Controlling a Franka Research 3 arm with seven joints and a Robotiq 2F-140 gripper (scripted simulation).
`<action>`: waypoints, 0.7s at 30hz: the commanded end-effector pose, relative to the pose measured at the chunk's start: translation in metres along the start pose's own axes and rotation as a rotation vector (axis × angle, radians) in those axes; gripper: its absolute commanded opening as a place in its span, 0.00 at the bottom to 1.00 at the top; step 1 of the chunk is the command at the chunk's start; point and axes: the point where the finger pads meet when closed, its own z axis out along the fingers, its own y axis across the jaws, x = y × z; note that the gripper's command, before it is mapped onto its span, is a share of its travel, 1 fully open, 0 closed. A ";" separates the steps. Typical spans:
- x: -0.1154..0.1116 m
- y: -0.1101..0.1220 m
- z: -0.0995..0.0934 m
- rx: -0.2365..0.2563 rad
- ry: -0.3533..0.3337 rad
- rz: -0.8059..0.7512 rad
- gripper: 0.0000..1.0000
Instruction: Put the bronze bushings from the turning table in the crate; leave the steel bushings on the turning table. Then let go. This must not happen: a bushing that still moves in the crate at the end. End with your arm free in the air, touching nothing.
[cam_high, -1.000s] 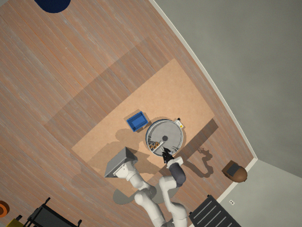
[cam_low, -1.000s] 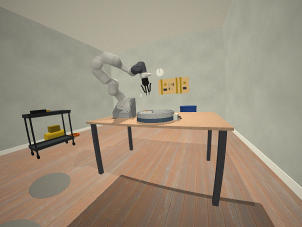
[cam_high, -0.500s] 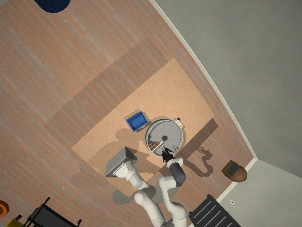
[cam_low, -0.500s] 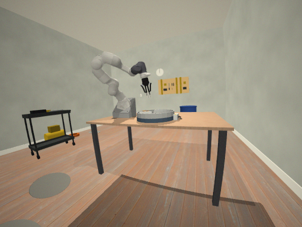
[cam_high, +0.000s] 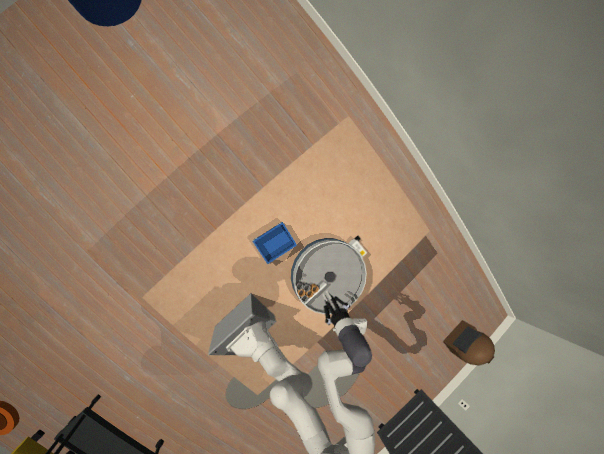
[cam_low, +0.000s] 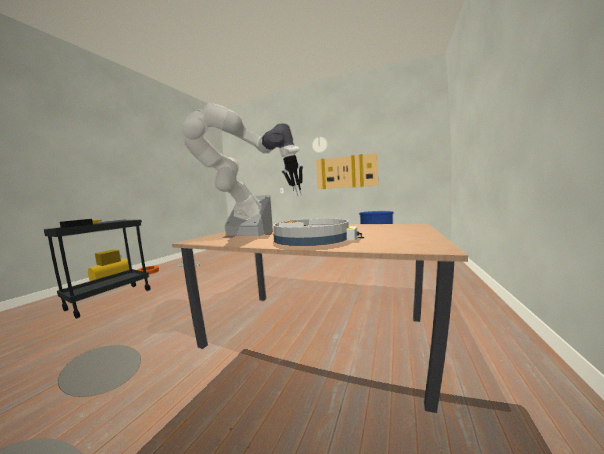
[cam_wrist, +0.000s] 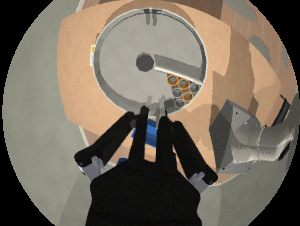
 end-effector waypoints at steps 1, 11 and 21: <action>0.000 -0.001 0.002 0.010 0.013 0.167 0.10; 0.001 -0.002 0.005 0.014 0.020 0.309 0.10; 0.003 -0.003 0.010 0.018 0.030 0.476 0.10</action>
